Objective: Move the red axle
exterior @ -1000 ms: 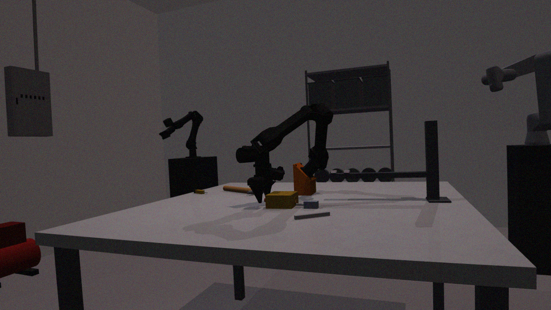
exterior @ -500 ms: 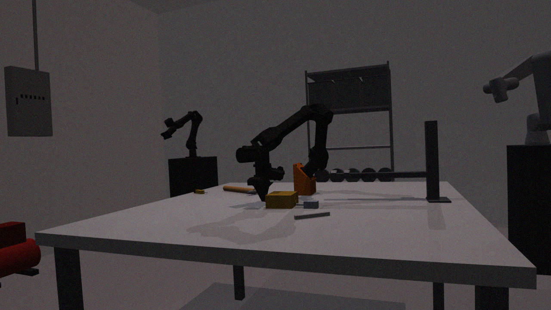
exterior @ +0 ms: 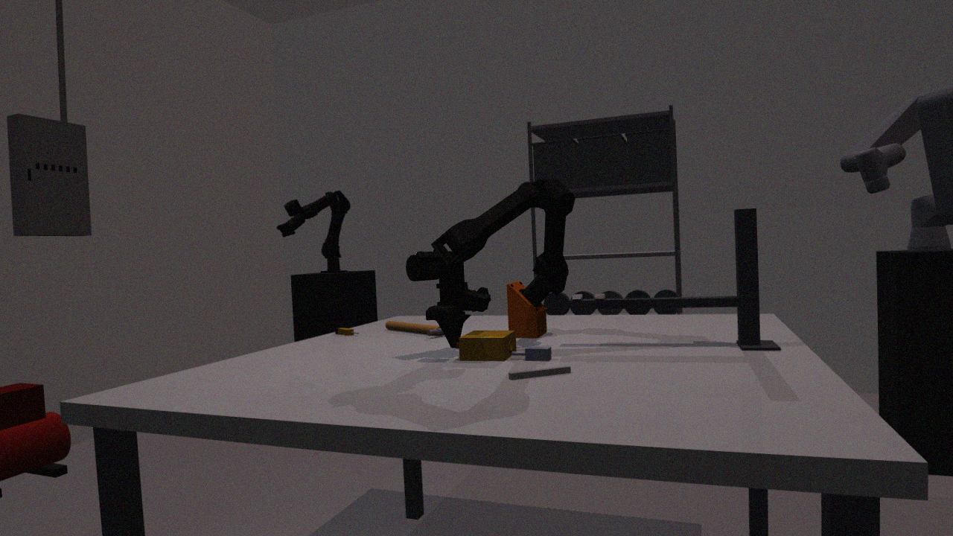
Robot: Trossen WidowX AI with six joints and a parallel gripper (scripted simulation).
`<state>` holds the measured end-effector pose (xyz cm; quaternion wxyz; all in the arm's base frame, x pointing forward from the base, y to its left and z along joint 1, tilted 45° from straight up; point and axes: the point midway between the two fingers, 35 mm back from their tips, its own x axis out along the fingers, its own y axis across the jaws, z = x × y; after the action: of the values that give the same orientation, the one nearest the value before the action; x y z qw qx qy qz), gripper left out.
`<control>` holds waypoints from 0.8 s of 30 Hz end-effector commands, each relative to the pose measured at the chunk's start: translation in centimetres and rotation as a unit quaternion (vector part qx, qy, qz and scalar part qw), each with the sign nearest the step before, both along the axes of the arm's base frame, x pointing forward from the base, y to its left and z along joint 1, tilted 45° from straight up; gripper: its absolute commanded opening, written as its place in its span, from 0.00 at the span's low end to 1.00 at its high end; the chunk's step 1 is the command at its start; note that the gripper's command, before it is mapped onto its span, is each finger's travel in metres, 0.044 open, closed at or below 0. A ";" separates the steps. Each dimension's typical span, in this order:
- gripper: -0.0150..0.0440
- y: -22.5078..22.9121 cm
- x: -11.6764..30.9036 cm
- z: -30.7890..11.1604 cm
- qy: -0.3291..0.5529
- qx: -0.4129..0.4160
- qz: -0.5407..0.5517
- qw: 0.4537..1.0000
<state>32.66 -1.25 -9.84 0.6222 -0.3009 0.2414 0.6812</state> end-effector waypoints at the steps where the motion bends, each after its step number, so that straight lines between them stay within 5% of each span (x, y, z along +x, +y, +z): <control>1: 0.25 -0.5 0.1 -0.5 0.001 -0.001 0.001 1.000; 24: 0.25 -3.3 0.7 -3.0 0.001 -0.002 0.000 1.000</control>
<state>33.24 -4.04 -12.44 0.6216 -0.3003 0.2432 0.6813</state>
